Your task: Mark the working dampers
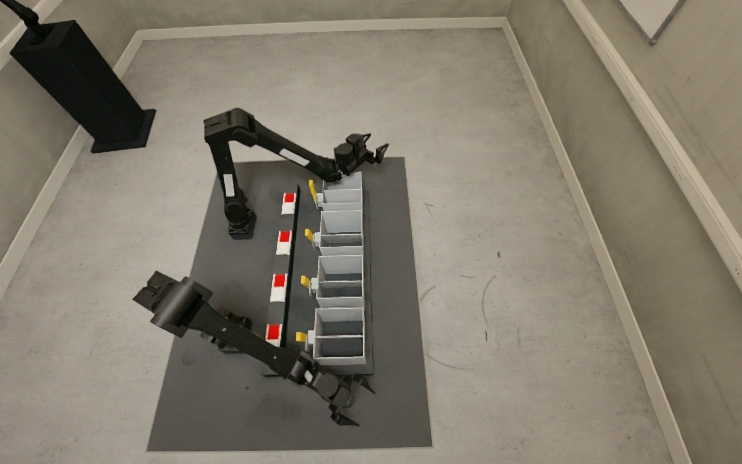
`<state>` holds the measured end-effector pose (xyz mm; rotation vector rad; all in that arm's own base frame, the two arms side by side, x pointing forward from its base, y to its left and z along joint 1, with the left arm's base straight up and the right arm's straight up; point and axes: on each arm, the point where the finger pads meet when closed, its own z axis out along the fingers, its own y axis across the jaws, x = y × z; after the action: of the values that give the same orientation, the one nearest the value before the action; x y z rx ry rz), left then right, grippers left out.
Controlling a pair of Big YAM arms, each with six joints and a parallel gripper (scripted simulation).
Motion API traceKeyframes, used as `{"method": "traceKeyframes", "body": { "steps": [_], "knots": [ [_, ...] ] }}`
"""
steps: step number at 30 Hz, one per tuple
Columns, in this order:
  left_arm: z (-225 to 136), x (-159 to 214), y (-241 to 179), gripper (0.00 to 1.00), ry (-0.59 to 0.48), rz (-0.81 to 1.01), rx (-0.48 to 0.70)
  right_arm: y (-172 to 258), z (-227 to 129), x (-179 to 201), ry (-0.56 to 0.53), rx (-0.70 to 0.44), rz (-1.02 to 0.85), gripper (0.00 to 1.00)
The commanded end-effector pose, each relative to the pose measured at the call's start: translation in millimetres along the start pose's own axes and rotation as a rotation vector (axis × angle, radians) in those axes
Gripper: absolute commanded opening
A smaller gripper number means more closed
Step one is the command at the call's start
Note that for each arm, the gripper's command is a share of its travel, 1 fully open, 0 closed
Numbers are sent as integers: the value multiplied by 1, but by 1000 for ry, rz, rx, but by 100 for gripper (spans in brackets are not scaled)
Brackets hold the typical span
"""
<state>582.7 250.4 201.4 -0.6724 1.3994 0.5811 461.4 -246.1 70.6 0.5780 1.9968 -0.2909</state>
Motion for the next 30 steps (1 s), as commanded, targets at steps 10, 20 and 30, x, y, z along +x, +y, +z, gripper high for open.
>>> {"method": "traceKeyframes", "body": {
  "steps": [10,20,30],
  "knots": [
    [2,-9,-2,100,-17,-9,2,1,1,-11,-22,-1,0,100],
    [3,-10,0,100,-17,-9,0,2,4,-25,-48,-3,0,100],
    [37,-48,75,100,-19,9,-86,18,7,-56,-75,-22,-26,100]
  ]
}}
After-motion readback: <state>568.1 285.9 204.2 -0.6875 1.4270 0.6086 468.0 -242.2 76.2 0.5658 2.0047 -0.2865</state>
